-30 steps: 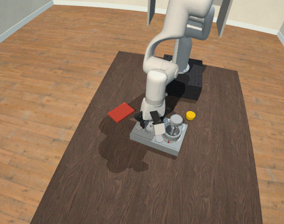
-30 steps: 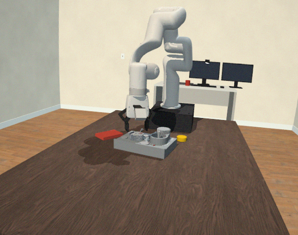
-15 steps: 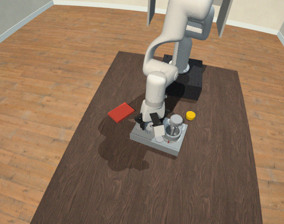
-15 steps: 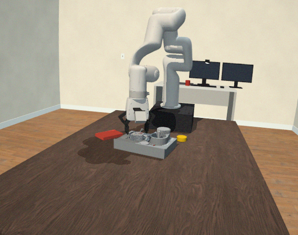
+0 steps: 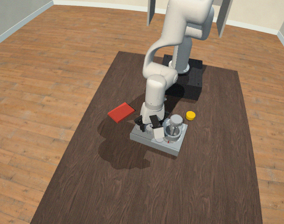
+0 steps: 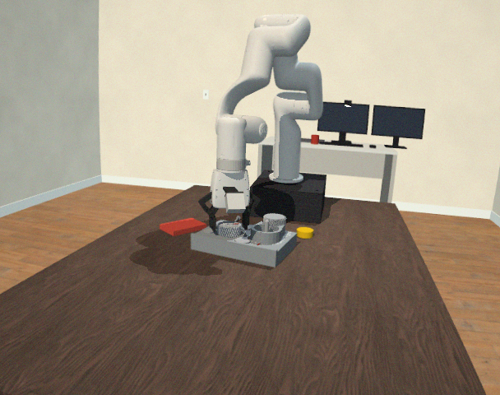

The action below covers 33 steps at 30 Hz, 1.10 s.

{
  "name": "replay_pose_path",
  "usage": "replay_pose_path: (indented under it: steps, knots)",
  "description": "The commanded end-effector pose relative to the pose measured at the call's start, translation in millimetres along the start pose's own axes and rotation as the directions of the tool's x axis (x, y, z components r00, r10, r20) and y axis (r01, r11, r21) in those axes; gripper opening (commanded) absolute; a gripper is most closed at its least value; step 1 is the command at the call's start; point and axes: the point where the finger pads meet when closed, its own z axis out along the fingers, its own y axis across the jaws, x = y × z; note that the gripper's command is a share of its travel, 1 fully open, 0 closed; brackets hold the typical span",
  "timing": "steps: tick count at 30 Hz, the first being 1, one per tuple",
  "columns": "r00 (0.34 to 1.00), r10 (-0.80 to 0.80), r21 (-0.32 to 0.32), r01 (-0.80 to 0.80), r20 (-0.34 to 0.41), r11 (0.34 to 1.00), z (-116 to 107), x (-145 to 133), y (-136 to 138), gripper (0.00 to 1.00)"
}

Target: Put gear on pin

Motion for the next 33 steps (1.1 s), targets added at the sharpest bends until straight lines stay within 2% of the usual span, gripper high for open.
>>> replay_pose_path:
  steps: [1,30,31,33]
  knots:
    - [1.000,0.000,-0.003,0.000,-0.003,1.000,3.1,1.3,1.1,0.93]
    - [1.000,0.000,-0.003,0.000,-0.003,1.000,7.7,1.3,1.1,0.93]
    - [1.000,0.000,-0.003,0.000,-0.003,1.000,7.7,1.3,1.1,0.00]
    - [1.000,0.000,-0.003,0.000,-0.003,1.000,7.7,1.3,1.1,0.00]
